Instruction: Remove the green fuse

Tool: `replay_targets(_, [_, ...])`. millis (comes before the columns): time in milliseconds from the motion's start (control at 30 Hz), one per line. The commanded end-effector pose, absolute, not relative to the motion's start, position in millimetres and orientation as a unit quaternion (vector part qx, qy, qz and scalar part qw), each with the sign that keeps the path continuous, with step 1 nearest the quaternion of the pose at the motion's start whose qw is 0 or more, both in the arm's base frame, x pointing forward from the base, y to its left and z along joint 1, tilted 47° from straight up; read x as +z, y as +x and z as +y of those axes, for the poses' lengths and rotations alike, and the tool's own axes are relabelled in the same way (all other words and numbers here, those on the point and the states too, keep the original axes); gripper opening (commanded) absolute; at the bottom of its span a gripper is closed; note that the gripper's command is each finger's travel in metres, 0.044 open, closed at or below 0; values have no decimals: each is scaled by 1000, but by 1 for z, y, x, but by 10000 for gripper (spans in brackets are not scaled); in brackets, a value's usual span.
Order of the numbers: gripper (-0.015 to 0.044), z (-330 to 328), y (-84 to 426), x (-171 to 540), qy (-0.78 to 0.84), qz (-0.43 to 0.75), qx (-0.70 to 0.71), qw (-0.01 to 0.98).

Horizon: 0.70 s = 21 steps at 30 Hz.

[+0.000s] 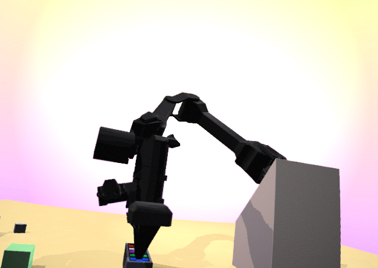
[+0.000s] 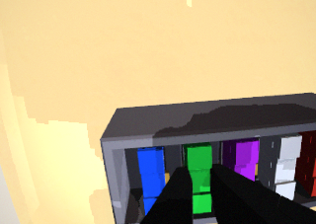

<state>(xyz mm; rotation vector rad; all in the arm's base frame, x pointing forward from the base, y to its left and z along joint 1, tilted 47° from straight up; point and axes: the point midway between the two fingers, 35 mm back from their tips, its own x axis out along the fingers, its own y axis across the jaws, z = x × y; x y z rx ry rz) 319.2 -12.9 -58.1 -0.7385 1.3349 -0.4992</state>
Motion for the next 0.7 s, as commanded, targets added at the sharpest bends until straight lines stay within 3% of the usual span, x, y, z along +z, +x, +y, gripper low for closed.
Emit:
replay_targets(0, [0, -13, 319, -58, -331, 598, -224, 695])
replay_targets(667, [0, -6, 318, -52, -331, 598, -223, 695])
